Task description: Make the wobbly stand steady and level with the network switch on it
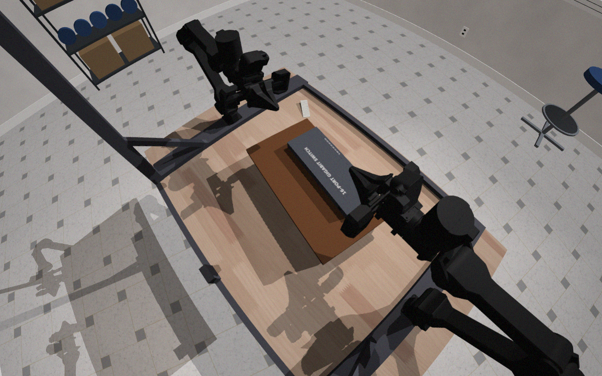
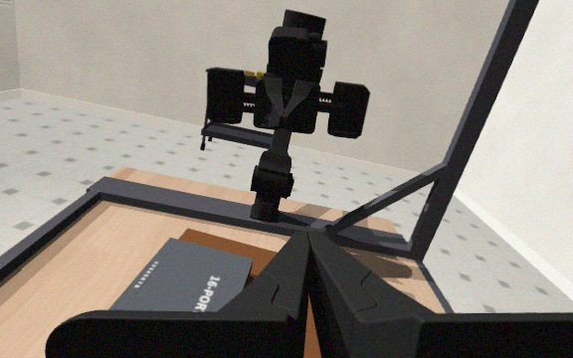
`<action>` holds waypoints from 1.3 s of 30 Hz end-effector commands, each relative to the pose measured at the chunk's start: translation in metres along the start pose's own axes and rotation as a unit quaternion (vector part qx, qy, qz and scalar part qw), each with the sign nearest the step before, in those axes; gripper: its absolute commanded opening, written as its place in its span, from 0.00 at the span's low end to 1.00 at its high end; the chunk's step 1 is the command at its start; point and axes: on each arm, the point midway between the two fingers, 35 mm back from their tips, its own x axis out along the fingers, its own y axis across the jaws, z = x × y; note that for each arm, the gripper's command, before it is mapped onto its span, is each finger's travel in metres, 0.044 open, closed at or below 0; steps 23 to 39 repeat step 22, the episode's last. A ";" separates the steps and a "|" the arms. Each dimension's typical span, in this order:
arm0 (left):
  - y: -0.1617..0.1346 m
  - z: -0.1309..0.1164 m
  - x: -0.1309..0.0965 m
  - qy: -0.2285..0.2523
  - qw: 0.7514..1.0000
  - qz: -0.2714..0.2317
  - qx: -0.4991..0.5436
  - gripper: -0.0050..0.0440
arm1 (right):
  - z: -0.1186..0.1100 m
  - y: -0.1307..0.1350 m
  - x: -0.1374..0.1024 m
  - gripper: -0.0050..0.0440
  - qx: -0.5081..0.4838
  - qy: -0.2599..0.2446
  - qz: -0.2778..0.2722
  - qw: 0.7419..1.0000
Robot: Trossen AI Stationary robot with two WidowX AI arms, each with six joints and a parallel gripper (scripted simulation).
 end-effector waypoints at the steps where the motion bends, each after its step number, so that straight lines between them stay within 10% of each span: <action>1: -0.001 0.022 -0.012 -0.063 0.994 -0.007 0.086 0.00 | 0.023 0.019 -0.014 0.00 -0.045 -0.057 0.022 0.997; 39: -0.004 0.031 -0.012 -0.074 0.992 -0.008 0.098 0.00 | 0.034 0.022 -0.015 0.00 -0.048 -0.070 0.026 0.996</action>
